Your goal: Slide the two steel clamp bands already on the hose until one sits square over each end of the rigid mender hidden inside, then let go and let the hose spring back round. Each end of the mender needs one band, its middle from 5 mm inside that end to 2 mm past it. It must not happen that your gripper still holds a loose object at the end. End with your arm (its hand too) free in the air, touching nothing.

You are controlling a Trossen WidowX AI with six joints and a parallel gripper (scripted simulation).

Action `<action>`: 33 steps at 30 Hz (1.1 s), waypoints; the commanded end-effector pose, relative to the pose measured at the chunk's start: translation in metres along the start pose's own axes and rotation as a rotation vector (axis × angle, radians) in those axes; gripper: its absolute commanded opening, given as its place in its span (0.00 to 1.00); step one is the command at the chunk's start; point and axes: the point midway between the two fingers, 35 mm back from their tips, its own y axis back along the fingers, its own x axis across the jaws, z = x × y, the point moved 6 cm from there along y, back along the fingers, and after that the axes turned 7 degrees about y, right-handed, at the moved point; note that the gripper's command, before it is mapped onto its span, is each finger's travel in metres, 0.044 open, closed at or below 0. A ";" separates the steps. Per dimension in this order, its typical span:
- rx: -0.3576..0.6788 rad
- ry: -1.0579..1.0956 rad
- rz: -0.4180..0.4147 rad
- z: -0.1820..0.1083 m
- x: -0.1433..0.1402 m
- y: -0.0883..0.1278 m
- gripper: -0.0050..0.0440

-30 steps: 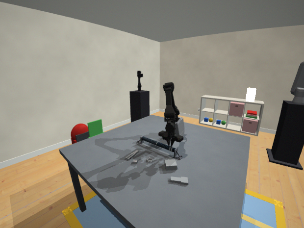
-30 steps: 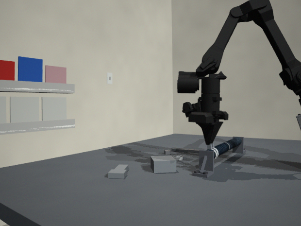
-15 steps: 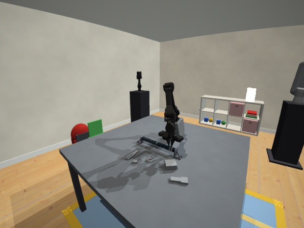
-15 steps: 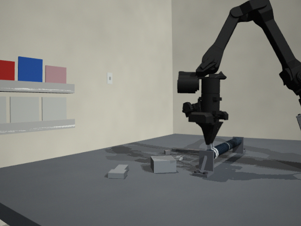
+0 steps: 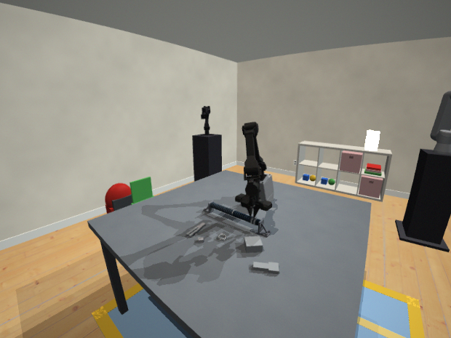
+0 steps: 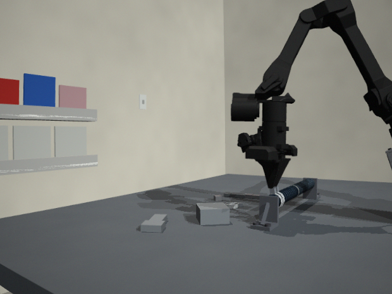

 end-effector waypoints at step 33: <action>-0.002 0.002 0.009 -0.001 -0.007 0.000 0.10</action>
